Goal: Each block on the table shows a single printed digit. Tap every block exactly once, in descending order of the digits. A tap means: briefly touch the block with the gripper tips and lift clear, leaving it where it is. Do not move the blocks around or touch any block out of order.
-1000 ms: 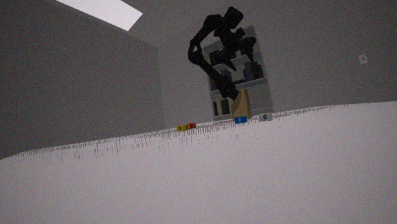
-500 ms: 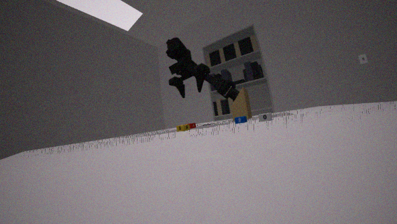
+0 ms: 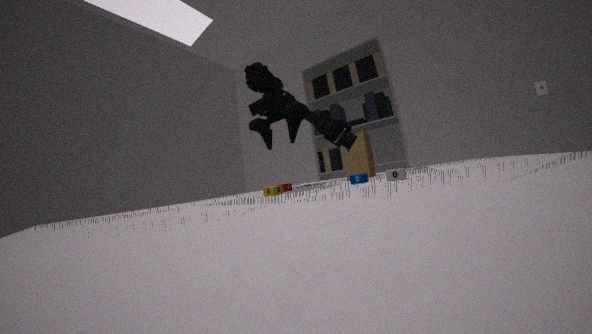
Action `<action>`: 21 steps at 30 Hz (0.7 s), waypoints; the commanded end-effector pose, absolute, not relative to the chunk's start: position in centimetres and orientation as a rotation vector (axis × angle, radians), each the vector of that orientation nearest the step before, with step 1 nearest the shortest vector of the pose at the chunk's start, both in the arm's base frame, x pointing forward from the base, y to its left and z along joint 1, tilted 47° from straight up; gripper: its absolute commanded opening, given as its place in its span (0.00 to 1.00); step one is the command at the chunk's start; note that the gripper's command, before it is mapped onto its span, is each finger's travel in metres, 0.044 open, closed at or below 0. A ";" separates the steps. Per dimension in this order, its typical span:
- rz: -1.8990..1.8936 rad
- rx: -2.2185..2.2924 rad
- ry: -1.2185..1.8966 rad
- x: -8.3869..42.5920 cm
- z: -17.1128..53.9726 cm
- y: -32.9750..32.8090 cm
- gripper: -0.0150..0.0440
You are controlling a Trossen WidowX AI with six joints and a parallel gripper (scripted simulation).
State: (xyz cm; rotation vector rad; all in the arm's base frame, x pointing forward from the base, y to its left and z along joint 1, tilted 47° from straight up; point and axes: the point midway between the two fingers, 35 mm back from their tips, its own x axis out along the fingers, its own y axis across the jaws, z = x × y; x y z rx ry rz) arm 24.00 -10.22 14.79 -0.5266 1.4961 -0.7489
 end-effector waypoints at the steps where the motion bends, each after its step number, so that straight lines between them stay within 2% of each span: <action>1: -0.750 -0.534 1.499 23.9 14.8 -10.3 0.93; 8: -0.742 -0.531 1.500 24.4 14.0 -9.6 0.93; 15: -0.715 -0.518 1.507 27.1 6.0 -1.7 0.93; 21: -0.743 -0.525 1.499 26.8 0.4 3.0 0.93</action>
